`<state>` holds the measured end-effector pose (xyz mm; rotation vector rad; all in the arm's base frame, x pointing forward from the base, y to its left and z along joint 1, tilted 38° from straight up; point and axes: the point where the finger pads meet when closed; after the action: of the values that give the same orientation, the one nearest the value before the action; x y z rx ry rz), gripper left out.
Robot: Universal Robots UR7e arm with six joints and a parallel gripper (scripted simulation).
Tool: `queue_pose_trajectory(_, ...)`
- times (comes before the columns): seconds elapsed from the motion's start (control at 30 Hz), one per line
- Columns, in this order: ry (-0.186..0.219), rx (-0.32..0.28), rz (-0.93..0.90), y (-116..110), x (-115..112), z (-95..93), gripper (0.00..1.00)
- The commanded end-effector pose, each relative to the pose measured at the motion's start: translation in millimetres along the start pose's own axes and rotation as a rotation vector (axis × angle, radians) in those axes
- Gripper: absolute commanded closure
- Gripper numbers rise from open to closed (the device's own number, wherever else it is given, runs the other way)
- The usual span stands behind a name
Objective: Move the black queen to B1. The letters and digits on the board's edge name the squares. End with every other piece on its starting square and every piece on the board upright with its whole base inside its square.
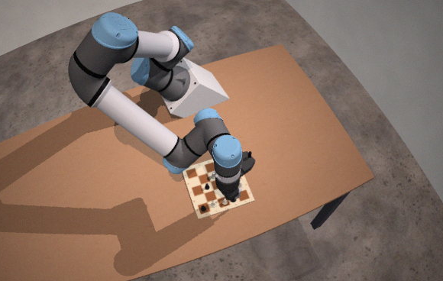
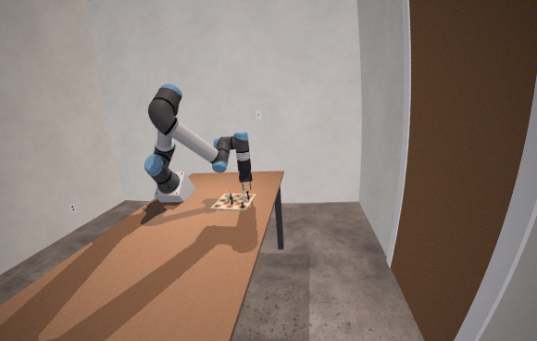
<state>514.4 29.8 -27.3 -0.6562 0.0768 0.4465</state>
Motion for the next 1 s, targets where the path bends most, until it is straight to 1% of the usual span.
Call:
queue_pose_trajectory(0.0, -0.001, 0.000, 0.000, -0.2, 0.3, 0.5, 0.21)
queue_pose_trajectory(0.27, -0.001, 0.000, 0.000, -0.2, 0.3, -2.8, 0.21)
queue_pose_trajectory(0.73, -0.001, 0.000, 0.000, -0.2, 0.4, -32.4, 0.21)
queue_pose_trajectory(0.97, -0.001, 0.000, 0.000, -0.2, 0.4, -38.2, 0.21)
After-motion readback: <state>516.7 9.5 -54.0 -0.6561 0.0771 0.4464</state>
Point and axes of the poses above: the point where the finger pads meet when closed, its own z axis back along the fingers, its own x axis across the jaws, y = z × x, and after that the axes turned 10 degrees about z, right-handed
